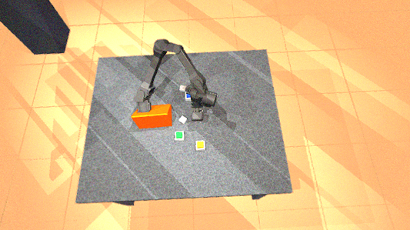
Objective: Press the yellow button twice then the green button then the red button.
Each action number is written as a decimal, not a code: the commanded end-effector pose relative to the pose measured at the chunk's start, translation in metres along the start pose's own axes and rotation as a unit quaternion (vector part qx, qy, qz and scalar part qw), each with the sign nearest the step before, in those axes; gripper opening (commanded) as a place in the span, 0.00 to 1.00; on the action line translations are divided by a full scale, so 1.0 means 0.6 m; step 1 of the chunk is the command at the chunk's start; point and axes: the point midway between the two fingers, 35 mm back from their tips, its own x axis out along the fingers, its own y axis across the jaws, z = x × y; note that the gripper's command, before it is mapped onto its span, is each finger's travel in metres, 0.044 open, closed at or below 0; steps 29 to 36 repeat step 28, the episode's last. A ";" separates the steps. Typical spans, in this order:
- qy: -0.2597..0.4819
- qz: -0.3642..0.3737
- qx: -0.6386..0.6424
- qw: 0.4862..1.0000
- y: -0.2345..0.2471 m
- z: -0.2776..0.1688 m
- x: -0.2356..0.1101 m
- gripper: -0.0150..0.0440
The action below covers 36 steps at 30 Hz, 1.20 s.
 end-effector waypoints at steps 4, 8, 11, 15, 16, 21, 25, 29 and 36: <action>-0.001 0.000 0.000 1.000 0.000 0.000 -0.054 0.29; -0.001 -0.001 0.001 1.000 0.018 0.002 -0.061 0.38; -0.001 -0.003 0.001 1.000 0.099 0.002 -0.091 0.51; -0.001 -0.002 0.002 1.000 0.207 -0.023 -0.125 0.69; -0.001 -0.001 0.002 1.000 0.232 -0.033 -0.133 0.73; 0.000 0.003 0.002 1.000 0.310 -0.075 -0.157 0.93; 0.000 0.003 0.002 1.000 0.310 -0.075 -0.157 0.93; 0.000 0.003 0.002 1.000 0.310 -0.075 -0.157 0.93; 0.000 0.003 0.002 1.000 0.310 -0.075 -0.157 0.93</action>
